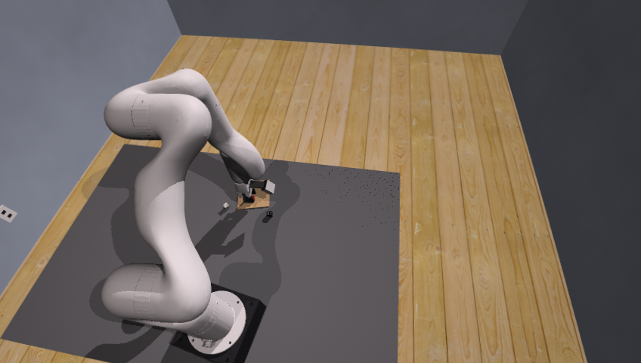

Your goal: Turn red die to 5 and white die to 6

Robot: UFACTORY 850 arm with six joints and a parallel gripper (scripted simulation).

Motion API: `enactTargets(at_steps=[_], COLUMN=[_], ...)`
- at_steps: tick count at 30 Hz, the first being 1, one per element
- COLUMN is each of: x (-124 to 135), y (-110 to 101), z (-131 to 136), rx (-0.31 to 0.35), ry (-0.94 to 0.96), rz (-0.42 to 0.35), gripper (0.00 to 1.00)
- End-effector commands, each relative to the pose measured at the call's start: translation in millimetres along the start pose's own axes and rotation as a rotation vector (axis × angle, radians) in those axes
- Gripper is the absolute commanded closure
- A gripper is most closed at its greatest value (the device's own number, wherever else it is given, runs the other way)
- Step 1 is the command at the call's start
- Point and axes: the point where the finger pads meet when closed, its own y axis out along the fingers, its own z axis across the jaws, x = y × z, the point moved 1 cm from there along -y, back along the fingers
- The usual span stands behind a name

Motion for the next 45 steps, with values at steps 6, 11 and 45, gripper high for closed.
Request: enactTargets(at_steps=[6, 11, 45], x=[0, 0, 0], y=[-40, -66, -73], z=[-1, -1, -1], rx=[0.0, 0.0, 0.0], ry=[0.0, 0.0, -0.024], rz=[0.003, 0.003, 0.007], gripper=[0.64, 0.64, 0.0])
